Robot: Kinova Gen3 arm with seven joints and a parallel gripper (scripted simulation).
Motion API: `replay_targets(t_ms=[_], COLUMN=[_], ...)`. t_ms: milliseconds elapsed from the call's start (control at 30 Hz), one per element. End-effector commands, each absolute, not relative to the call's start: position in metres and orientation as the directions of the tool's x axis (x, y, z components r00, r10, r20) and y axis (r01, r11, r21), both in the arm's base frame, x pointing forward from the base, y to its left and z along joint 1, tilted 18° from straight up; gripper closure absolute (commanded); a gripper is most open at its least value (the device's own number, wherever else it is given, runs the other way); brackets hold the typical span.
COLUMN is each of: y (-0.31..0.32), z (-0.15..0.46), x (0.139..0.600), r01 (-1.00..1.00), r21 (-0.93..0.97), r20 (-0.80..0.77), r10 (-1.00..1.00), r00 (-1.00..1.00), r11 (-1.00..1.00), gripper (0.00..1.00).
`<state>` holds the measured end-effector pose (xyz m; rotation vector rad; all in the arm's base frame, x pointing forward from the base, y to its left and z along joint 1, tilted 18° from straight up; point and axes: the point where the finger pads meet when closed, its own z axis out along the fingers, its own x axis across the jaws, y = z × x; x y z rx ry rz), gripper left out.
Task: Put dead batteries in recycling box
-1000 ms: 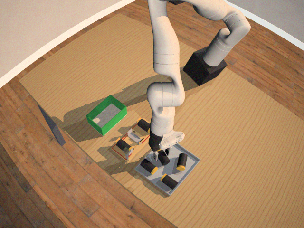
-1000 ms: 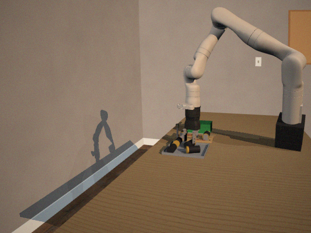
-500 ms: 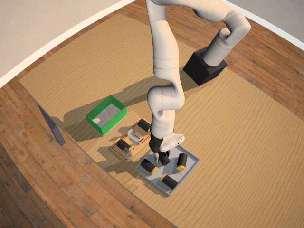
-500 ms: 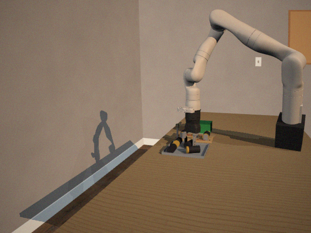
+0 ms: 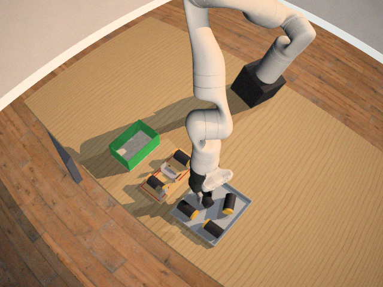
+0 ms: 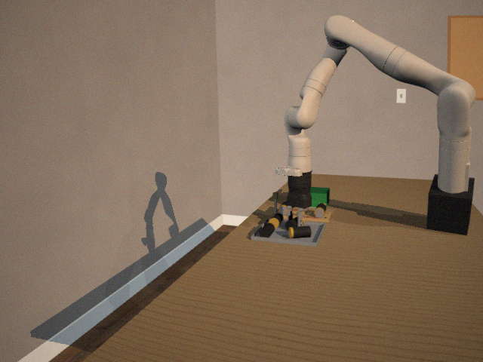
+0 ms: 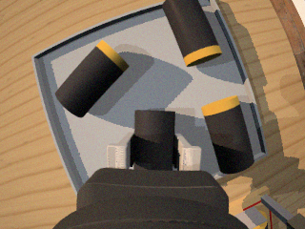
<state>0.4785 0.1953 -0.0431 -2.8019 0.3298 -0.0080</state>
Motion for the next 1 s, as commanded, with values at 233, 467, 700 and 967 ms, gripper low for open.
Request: replay_targets(t_ms=[233, 467, 700, 967], y=[0.195, 0.195, 0.195, 0.192], z=[-0.042, -0.042, -0.042, -0.032], x=[0.479, 0.479, 0.479, 0.479], r01=[-0.225, -0.225, -0.225, -0.225], r21=[-0.314, -0.314, -0.314, -0.314], r20=[-0.03, -0.03, -0.03, -0.03], r10=[-0.228, -0.228, -0.228, -0.228], r00=[0.973, 0.973, 0.973, 0.973], r11=[-0.922, -0.922, -0.922, -0.922], gripper=[0.43, 0.43, 0.43, 0.43])
